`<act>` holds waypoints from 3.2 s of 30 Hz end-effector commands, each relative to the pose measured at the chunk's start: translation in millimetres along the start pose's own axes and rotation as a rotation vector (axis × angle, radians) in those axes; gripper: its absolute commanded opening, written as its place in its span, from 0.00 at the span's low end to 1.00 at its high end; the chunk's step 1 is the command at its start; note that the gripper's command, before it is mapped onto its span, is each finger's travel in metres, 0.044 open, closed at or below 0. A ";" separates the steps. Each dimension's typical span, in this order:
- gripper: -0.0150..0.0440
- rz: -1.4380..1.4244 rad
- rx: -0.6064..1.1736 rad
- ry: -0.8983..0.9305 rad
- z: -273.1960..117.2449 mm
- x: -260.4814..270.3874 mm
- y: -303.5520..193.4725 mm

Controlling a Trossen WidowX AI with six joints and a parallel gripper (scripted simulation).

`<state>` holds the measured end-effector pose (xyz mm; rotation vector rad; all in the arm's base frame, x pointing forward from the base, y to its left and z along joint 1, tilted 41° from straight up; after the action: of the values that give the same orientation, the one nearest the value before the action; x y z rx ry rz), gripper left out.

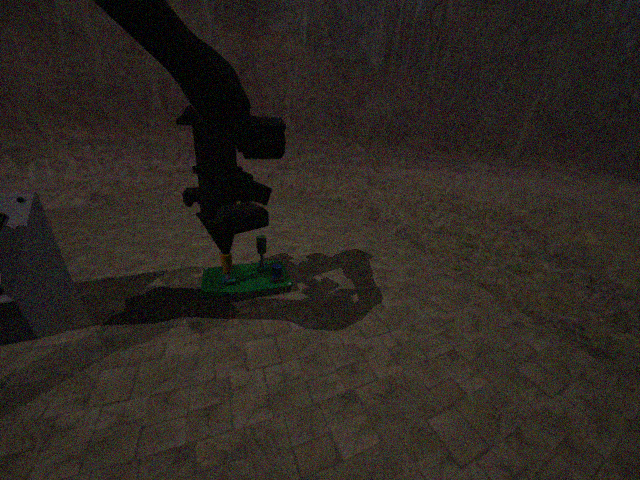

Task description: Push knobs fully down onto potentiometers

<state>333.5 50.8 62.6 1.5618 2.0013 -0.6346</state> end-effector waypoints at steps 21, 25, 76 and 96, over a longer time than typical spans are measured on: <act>0.25 0.003 0.000 -0.004 8.6 -1.1 0.4; 0.25 0.003 0.000 -0.004 8.6 -1.1 0.4; 0.25 0.003 0.000 -0.004 11.6 -1.2 0.4; 0.25 0.003 0.000 -0.004 12.4 -1.2 0.4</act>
<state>334.7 43.9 54.6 1.5622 2.0005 -0.6353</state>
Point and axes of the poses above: the point midway between the two fingers, 35 mm back from their tips, its own z axis out along the fingers, its own x axis across the jaws, y = z × x, the point moved 7 cm from there along -z, back along the fingers, and after that the axes turned 15 degrees about z, right-handed, at the moved point
